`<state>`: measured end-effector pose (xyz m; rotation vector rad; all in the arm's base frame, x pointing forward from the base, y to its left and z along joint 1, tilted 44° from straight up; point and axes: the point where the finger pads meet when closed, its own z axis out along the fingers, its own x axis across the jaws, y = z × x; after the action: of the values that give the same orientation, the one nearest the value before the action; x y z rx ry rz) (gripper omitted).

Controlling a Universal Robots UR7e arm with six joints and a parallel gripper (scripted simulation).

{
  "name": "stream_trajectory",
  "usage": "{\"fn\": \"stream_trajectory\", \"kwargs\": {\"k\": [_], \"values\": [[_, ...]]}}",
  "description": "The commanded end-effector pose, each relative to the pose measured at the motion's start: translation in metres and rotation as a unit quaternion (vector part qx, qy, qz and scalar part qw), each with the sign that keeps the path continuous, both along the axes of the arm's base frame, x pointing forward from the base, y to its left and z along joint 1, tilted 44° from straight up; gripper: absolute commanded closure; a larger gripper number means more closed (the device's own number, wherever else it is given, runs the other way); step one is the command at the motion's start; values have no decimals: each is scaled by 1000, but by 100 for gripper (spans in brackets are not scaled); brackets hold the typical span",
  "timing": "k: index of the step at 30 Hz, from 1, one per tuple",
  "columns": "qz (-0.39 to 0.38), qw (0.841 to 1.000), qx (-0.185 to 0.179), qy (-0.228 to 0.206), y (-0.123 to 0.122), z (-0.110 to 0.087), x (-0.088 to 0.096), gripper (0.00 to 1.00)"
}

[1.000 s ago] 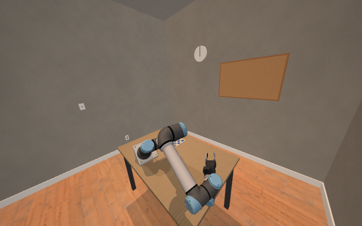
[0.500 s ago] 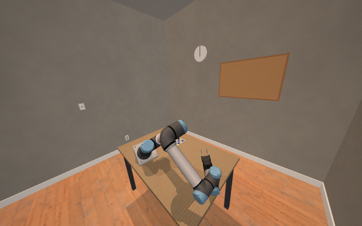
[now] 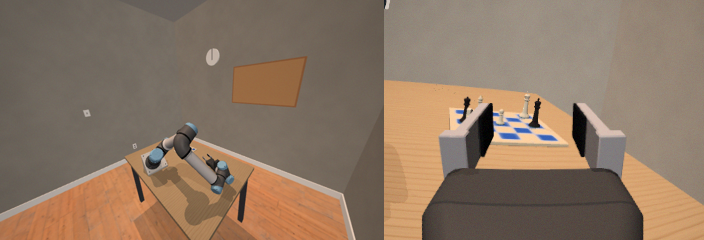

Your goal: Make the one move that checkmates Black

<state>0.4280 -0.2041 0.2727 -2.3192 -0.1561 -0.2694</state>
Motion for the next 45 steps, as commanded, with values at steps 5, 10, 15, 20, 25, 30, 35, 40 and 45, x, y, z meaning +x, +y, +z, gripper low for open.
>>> {"fn": "stream_trajectory", "kwargs": {"k": [5, 10, 15, 20, 25, 30, 35, 40, 45], "values": [[47, 986, -115, 109, 49, -102, 23, 0], [52, 979, -150, 130, 61, -126, 28, 0], [54, 967, -196, 151, 76, -154, 35, 0], [52, 960, -223, 160, 85, -170, 39, 0], [52, 958, -230, 162, 87, -173, 40, 0], [52, 958, -232, 162, 88, -175, 40, 0], [52, 958, -232, 162, 88, -175, 40, 0], [52, 958, -232, 162, 88, -175, 40, 0], [52, 958, -232, 162, 88, -175, 40, 0]]}}
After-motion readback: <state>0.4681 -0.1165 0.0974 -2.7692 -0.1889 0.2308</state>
